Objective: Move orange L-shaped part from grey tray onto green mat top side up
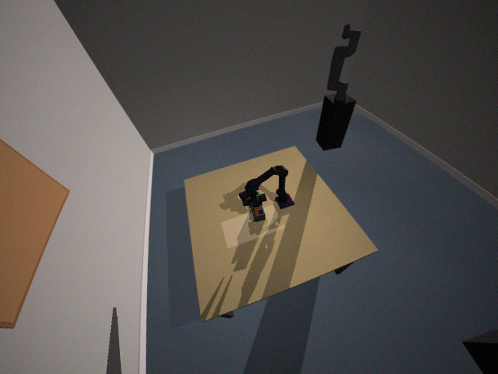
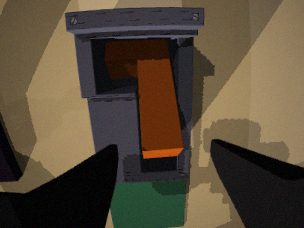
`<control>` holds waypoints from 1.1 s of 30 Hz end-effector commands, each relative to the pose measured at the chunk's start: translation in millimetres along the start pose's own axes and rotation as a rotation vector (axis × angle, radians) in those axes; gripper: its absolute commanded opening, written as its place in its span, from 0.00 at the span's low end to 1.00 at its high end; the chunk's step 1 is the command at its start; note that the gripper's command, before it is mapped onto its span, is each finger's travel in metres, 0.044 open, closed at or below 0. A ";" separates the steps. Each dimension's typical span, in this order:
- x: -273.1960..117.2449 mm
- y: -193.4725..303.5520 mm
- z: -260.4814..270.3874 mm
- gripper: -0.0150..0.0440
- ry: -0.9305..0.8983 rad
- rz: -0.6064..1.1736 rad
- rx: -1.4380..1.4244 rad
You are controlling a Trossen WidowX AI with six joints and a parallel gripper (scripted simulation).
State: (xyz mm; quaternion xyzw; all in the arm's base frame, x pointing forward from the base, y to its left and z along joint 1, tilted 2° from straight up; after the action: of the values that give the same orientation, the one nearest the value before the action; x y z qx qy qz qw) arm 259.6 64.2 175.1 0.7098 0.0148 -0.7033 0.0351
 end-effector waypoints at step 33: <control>46.5 0.1 -1.2 0.64 0.005 -0.001 0.000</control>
State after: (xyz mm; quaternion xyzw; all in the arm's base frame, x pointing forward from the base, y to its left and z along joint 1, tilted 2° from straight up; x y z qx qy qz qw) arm 261.1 62.8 127.9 0.7113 0.0152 -0.7018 0.0349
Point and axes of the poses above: the point midway between the two fingers, 35 mm back from their tips, its own x axis out along the fingers, its own z axis across the jaws, y = z × x, the point moved 4 cm from there along -x, back along the fingers, and after that the axes turned 3 degrees about -x, right-handed, at the moved point
